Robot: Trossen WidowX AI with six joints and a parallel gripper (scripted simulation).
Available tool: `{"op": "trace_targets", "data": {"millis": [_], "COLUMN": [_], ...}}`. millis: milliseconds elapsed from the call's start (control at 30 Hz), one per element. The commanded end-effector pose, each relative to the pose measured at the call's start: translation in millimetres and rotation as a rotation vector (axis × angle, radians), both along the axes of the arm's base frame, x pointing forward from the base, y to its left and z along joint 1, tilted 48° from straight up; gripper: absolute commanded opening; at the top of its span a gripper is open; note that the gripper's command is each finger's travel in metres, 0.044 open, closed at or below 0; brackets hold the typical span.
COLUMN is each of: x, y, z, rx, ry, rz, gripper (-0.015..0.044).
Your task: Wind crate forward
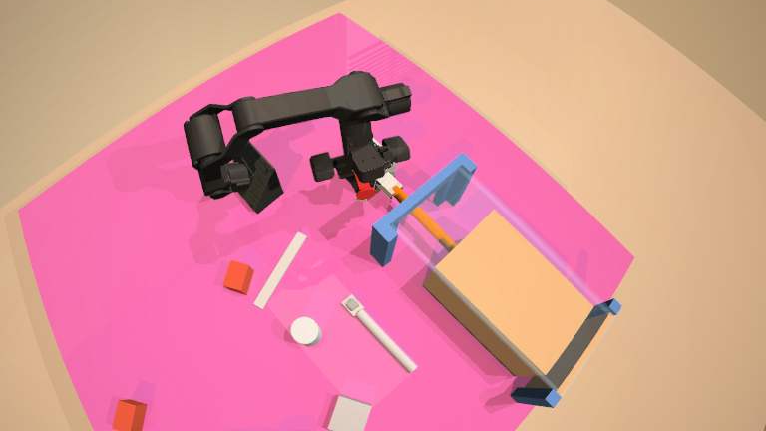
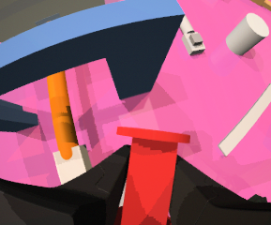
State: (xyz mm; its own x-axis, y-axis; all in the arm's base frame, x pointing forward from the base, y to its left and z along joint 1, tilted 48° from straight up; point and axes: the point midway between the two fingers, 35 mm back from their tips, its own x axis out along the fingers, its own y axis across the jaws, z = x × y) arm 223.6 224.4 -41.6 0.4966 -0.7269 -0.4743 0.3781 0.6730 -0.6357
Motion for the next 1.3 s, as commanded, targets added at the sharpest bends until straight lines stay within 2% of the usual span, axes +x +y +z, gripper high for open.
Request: {"op": "trace_targets", "data": {"millis": [0,1267], "x": [6.4,33.4], "y": [3.0,40.9], "z": [-4.9,-38.3], "rx": [-0.003,0.001], "ry": [-0.005,-0.008], "rz": [0.003,0.003], "gripper": [0.0000,0.0000]}}
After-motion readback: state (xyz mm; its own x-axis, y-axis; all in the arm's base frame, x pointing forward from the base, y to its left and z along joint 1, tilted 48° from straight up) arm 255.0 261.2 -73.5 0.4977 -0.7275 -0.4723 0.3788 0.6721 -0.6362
